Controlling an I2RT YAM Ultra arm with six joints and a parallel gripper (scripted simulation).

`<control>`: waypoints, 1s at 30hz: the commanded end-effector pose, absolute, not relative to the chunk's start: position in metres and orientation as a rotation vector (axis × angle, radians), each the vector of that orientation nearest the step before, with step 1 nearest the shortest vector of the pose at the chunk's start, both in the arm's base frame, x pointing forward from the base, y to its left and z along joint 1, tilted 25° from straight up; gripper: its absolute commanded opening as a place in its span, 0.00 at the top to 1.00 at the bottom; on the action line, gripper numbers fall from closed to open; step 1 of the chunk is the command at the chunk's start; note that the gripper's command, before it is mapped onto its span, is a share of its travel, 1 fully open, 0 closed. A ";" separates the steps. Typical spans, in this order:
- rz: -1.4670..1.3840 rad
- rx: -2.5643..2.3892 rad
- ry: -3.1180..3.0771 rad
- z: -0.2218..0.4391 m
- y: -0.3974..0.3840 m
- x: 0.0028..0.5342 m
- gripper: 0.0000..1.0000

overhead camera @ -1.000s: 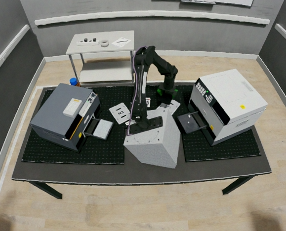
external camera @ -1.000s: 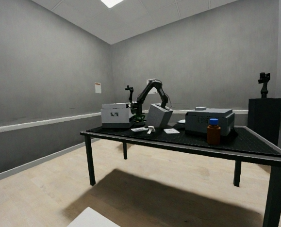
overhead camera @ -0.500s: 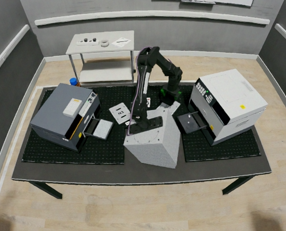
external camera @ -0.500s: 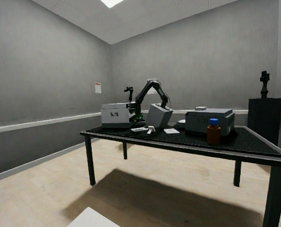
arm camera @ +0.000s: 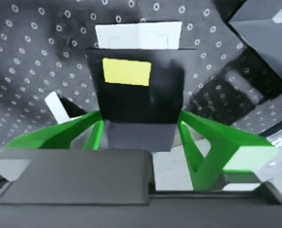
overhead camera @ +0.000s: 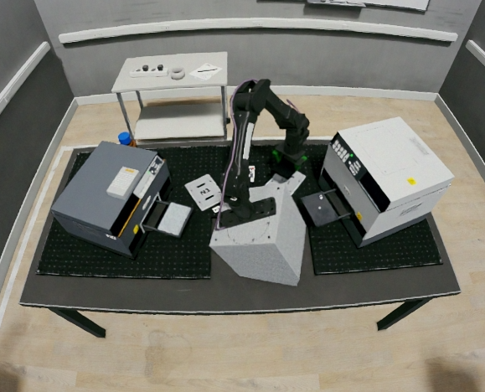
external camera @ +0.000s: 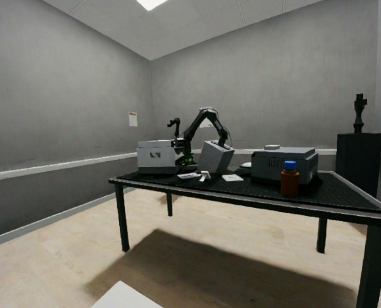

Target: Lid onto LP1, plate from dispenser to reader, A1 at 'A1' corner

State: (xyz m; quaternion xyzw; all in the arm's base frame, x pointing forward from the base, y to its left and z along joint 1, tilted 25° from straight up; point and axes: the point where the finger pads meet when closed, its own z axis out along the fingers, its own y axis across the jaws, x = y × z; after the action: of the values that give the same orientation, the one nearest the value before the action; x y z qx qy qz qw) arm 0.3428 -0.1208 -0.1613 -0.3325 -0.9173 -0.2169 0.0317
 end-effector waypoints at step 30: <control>-0.674 -0.989 -2.880 -0.177 -0.119 0.359 0.15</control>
State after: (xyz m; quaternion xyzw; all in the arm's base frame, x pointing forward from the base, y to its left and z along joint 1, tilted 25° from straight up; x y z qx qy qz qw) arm 0.3428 -0.1145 -0.1754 -0.3201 -0.9214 -0.2181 0.0316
